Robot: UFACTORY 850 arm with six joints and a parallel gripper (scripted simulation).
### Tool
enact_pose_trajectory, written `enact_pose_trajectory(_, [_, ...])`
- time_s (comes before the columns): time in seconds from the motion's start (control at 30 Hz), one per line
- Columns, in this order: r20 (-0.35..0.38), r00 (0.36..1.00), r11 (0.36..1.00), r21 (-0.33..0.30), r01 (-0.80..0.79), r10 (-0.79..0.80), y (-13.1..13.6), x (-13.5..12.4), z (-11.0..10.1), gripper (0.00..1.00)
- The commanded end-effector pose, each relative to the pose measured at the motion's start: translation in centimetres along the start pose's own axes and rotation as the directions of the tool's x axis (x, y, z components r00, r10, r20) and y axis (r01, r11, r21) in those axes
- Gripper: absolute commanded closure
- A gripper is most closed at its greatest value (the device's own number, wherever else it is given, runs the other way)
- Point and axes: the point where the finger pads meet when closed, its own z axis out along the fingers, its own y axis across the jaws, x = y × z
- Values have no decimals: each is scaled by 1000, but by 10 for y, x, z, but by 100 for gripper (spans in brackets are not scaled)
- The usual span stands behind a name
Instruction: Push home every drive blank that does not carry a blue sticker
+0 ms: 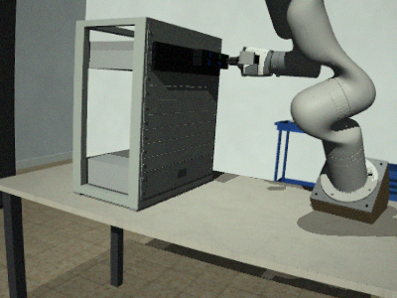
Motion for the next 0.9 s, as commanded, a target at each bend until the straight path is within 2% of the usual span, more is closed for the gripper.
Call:
enact_pose_trajectory(0.0, [-1,1000,1000,-1,1,-1,8,-12,-8,100])
enact_pose_trajectory(0.27, [-1,1000,1000,-1,1,-1,19,-32,-23,100])
enact_pose_trajectory(0.43, [-1,1000,1000,-1,1,-1,19,-33,-21,100])
enact_pose_trajectory(0.57, [-1,1000,1000,-1,1,-1,19,-33,-6,100])
enact_pose_trajectory(0.63, [-1,1000,1000,-1,1,-1,19,-33,-6,100])
enact_pose_trajectory(0.87, [-1,1000,1000,-1,1,-1,19,-33,28,100])
